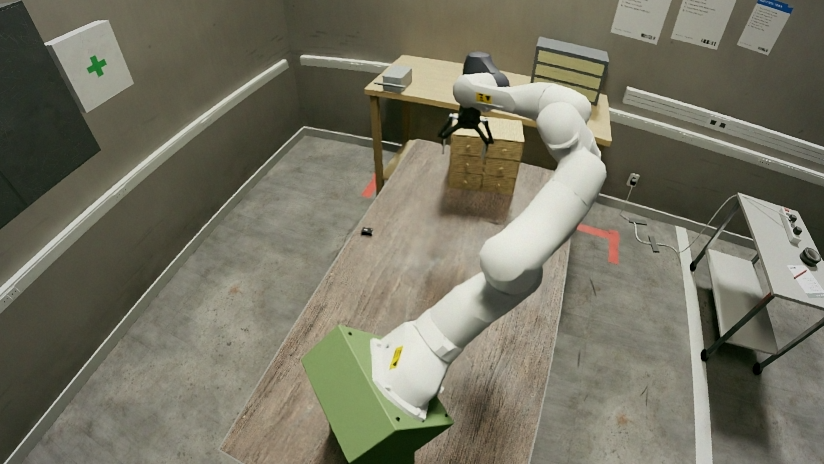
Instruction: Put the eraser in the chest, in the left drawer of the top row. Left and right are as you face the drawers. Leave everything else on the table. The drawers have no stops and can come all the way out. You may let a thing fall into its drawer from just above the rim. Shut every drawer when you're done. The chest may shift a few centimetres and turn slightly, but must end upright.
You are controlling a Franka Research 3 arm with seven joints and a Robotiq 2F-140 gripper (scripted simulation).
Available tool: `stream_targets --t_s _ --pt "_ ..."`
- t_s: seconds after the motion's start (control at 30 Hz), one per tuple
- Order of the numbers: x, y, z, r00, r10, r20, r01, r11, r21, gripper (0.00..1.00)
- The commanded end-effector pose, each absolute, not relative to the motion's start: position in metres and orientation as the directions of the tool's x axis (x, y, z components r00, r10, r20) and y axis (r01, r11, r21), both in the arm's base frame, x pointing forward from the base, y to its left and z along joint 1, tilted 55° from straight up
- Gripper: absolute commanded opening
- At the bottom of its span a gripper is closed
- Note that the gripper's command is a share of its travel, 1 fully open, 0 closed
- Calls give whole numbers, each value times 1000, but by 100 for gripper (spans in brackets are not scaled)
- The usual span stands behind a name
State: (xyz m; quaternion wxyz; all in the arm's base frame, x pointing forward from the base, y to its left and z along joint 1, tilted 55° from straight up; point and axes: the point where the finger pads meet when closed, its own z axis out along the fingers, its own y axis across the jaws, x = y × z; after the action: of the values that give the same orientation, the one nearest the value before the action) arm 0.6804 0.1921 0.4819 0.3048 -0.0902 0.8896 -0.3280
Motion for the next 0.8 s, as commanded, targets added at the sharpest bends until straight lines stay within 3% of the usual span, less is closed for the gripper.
stream_targets --t_s 0.0,0.77 --pt "700 227 459 -758 -467 -454 -99 771 -629 100" --pt "742 325 394 -547 -690 -474 -433 717 -546 100"
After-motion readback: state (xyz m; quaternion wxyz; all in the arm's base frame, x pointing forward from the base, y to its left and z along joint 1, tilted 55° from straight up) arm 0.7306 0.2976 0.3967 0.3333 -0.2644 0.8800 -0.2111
